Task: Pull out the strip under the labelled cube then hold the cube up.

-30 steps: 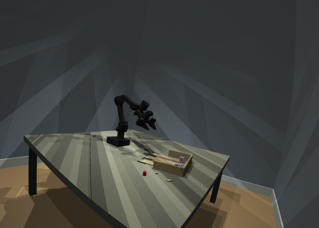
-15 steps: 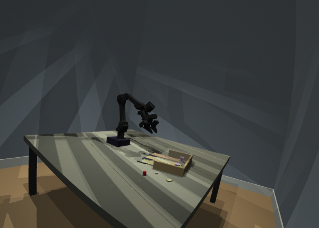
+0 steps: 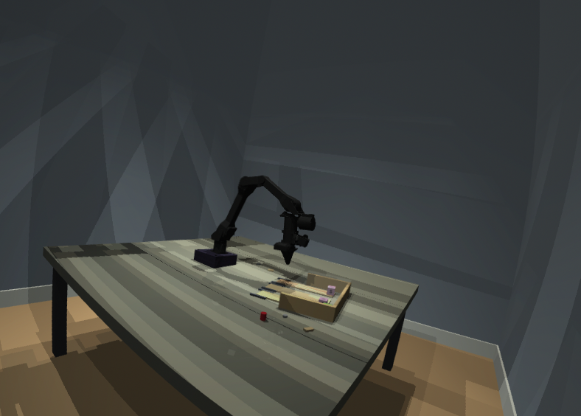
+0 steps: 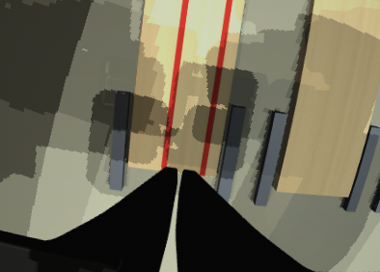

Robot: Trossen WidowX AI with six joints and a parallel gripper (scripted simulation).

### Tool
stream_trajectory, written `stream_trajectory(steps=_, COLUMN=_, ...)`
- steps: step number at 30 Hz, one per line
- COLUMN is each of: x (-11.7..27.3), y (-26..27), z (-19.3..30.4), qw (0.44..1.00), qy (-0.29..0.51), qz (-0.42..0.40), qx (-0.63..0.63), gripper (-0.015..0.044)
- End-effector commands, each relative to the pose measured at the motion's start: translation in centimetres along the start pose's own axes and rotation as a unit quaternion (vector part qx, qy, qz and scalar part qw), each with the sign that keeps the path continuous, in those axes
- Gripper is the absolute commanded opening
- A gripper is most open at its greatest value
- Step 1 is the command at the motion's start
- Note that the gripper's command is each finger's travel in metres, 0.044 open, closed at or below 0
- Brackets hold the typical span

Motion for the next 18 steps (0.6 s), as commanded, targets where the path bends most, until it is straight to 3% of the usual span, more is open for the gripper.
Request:
stream_trajectory(steps=1, x=-1.0, y=0.4, z=-0.4, qw=0.999, qy=0.041, qz=0.01, qx=0.011, gripper=0.0)
stream_trajectory(steps=18, x=-3.3, y=0.4, z=-0.5, qw=0.999, qy=0.041, qz=0.01, qx=0.011, gripper=0.0)
Point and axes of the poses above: the point midway between the two fingers, 35 mm back from their tips, its own x axis back along the fingers, its own y axis across the jaws, z = x × y, the point moved 9 cm from there along x, back along the fingers, and after that the axes turned 13 degrees about -x, right-handed, at the moved point
